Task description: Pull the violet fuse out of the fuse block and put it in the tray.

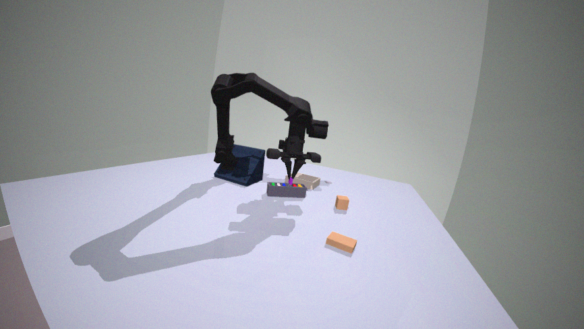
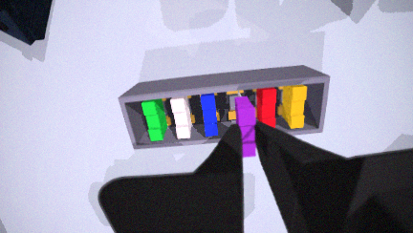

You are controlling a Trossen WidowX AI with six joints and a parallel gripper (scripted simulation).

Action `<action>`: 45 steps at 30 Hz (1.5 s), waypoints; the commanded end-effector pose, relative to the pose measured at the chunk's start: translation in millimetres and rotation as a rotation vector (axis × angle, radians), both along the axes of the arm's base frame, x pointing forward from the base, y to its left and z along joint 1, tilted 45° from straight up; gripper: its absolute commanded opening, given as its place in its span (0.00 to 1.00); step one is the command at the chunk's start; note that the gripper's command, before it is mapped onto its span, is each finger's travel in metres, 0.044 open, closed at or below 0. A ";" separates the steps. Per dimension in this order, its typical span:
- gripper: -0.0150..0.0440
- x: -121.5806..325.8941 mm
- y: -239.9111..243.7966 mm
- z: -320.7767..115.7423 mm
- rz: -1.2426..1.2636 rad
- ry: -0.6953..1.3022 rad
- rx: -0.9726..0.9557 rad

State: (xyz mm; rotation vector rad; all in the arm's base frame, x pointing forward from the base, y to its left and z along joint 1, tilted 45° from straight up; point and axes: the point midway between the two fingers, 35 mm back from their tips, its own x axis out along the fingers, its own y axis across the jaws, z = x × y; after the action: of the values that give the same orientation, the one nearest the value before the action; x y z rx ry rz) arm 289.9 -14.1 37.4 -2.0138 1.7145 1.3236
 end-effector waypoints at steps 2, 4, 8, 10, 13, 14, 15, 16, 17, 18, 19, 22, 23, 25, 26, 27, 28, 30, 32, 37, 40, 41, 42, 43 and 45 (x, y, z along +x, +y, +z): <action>0.25 0.2 2.3 2.4 -0.004 -0.003 0.002; 0.25 0.2 3.0 3.2 -0.004 -0.003 0.002; 0.25 0.2 4.4 4.6 -0.004 -0.002 0.002; 0.25 0.2 5.1 5.3 -0.004 -0.002 0.002; 0.25 0.2 6.1 6.4 -0.004 -0.002 0.002; 0.25 0.2 6.5 6.8 -0.004 -0.002 0.002; 0.25 0.2 6.8 7.1 -0.004 -0.002 0.002; 0.25 0.3 7.0 7.3 -0.004 -0.002 0.002; 0.25 0.3 7.5 7.9 -0.004 -0.002 0.002; 0.25 0.5 8.5 8.8 -0.004 -0.002 0.002; 0.25 0.6 9.6 9.9 -0.004 -0.002 0.002; 0.25 1.0 13.0 13.3 -0.004 -0.002 0.002; 0.25 1.1 14.2 14.4 -0.004 -0.002 0.002; 0.25 1.3 16.4 16.7 -0.004 -0.002 0.002; 0.25 1.4 17.6 17.9 -0.004 -0.002 0.002; 0.25 1.4 18.7 19.0 -0.004 -0.002 0.002; 0.25 1.5 19.8 20.2 -0.004 -0.002 0.002; 0.25 1.6 21.9 22.3 -0.004 -0.002 0.002; 0.25 1.6 22.6 23.1 -0.004 -0.002 0.002; 0.25 5.9 33.0 14.9 -0.003 -0.002 0.006; 0.25 10.3 45.7 4.6 -0.002 -0.003 0.009; 0.25 11.6 49.9 1.0 -0.001 -0.003 0.011; 0.25 12.7 54.2 -2.6 -0.001 -0.003 0.012; 0.25 13.8 58.5 -6.2 -0.001 -0.003 0.012; 0.25 15.6 67.0 -13.6 0.000 -0.003 0.014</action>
State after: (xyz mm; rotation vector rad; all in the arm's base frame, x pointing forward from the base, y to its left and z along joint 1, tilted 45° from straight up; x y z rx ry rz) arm 302.2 38.1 37.3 -2.0126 1.6998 1.3253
